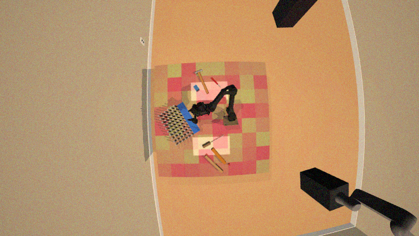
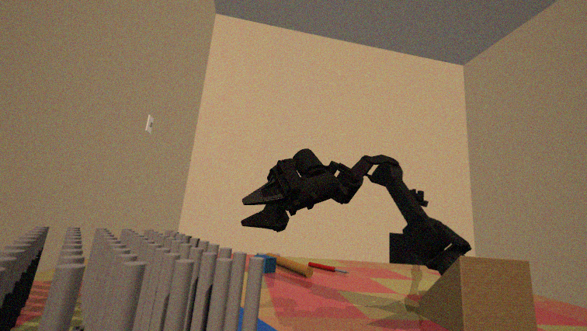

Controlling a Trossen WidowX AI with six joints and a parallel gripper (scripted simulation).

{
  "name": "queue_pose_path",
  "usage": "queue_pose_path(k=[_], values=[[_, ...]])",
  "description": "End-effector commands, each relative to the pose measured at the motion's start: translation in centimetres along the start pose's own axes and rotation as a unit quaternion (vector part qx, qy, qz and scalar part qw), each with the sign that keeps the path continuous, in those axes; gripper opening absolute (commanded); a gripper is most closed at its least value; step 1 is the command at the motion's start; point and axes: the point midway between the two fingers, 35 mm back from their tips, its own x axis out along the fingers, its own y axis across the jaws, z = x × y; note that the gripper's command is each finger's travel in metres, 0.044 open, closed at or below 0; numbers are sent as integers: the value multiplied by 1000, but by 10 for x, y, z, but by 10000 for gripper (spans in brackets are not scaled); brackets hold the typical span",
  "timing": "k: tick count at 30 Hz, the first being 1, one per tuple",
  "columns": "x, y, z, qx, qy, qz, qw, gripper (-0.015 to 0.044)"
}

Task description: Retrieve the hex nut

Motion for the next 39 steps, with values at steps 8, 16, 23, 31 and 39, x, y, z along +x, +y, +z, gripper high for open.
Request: queue_pose_path(k=[8,16,23,31,39], values=[[0,1,0,-3,-1,3,1000,440],[-7,33,7,-57,9,36,998,440],[12,90,-14,-272,82,106,953,440],[17,181,-71,-603,152,257,740,440],[6,231,-128,-809,158,378,422,440]])
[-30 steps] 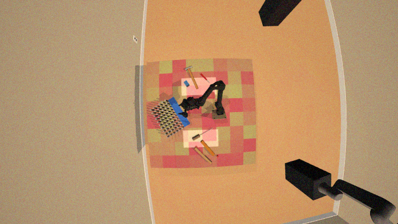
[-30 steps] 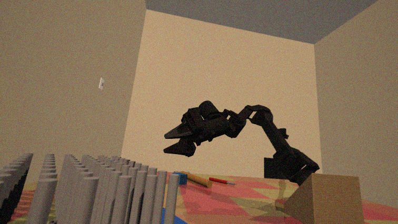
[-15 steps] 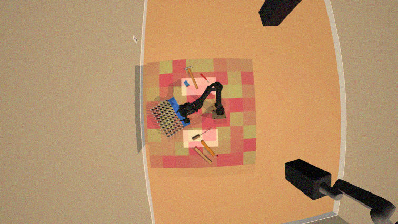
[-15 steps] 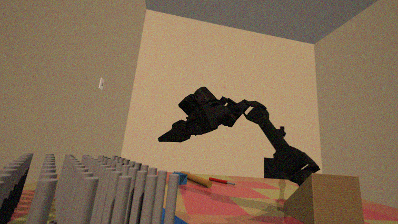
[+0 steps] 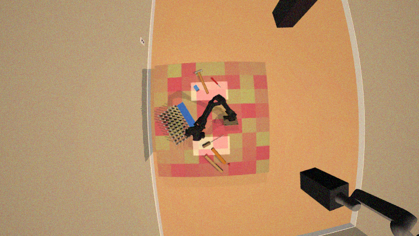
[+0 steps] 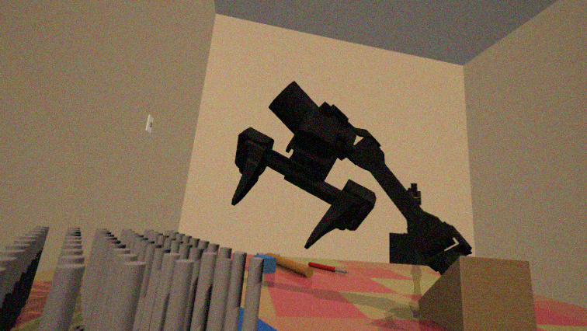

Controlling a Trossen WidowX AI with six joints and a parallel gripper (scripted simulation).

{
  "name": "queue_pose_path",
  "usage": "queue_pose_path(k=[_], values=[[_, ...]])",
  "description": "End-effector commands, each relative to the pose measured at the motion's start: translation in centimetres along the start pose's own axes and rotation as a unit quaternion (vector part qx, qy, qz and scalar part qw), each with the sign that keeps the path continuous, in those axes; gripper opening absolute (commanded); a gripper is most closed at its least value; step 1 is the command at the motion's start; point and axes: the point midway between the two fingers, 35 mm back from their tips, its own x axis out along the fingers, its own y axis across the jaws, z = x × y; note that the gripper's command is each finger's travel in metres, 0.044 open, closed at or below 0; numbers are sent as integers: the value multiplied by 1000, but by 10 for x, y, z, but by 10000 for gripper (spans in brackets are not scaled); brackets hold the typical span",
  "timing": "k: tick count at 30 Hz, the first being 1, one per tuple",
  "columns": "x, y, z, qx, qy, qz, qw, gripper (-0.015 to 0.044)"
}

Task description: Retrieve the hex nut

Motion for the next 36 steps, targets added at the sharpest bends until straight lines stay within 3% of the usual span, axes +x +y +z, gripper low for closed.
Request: queue_pose_path(k=[1,9,18,36], values=[[28,49,43,-345,24,131,929,440],[45,101,65,-613,7,251,749,440],[52,157,75,-811,-54,366,453,440],[51,157,74,-815,-56,368,444,440]])
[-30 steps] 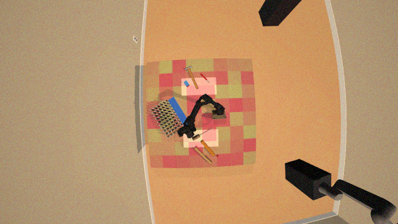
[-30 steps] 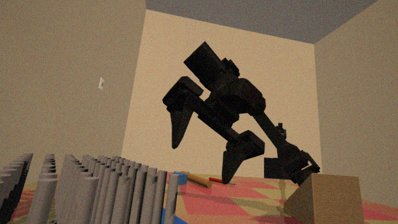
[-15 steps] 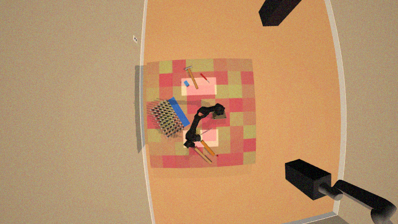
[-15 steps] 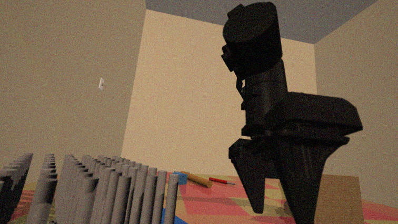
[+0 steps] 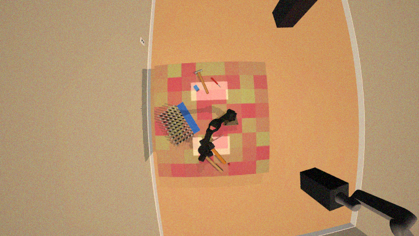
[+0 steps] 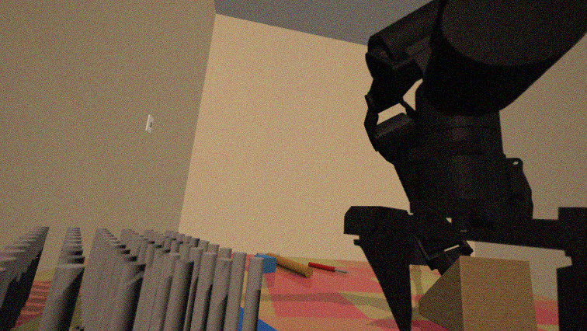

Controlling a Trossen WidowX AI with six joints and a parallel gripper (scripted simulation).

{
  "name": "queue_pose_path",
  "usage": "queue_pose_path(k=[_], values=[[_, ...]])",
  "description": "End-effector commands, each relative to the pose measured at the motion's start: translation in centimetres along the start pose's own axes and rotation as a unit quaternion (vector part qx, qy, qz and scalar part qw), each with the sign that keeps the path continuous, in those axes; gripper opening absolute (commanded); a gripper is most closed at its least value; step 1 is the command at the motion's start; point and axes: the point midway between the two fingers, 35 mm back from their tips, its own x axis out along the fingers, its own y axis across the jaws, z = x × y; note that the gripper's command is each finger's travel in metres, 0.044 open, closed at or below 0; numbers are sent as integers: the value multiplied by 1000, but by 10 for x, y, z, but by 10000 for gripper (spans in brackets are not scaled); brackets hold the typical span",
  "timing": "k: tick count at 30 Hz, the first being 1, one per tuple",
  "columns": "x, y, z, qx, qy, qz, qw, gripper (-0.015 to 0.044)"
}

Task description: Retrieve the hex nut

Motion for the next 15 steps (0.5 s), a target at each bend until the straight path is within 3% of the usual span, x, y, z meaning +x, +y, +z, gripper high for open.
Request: queue_pose_path(k=[1,11,15], values=[[-2,3,-1,-10,3,4,1000,440],[-2,3,0,-10,3,4,1000,440],[-2,3,0,-10,3,4,1000,335]])
